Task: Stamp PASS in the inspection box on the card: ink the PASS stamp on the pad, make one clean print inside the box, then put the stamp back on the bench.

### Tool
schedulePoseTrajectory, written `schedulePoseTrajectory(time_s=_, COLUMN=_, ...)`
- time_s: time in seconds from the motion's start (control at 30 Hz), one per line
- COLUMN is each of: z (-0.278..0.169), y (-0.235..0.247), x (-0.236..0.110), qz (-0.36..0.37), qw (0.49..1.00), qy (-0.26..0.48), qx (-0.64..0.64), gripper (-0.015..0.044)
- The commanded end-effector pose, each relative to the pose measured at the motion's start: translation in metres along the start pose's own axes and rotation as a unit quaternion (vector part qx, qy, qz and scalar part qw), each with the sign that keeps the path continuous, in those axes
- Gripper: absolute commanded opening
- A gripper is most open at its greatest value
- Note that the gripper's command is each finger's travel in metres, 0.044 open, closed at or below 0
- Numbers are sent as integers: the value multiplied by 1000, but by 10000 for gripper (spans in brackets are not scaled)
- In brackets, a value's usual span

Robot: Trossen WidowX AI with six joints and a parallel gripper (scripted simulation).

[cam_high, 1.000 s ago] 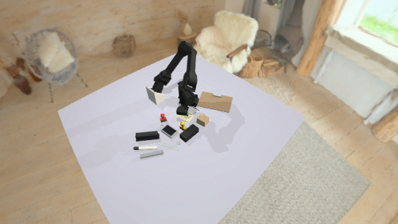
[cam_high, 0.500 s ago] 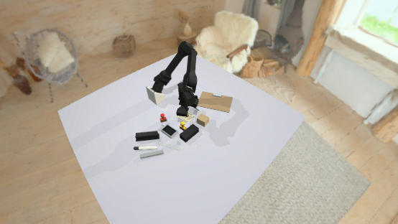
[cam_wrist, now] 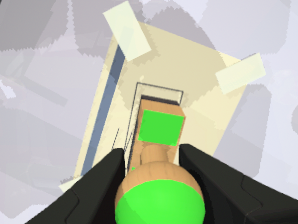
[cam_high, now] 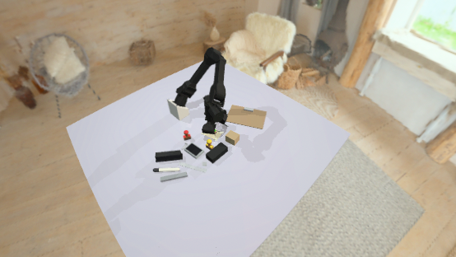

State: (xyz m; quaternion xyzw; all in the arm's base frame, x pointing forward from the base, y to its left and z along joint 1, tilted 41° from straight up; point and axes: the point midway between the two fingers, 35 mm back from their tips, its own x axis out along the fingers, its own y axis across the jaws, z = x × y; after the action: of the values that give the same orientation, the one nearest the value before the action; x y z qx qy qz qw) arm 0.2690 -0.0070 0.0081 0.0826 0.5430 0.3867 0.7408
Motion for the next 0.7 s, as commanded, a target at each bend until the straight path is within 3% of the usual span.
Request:
schedulePoseTrajectory(time_s=0.0, z=1, y=0, x=1, qz=2, qw=1000, qy=-3, qx=2, gripper=0)
schedulePoseTrajectory(time_s=0.67, z=0, y=0, x=4, qz=2, qw=1000, qy=-3, qx=2, gripper=0)
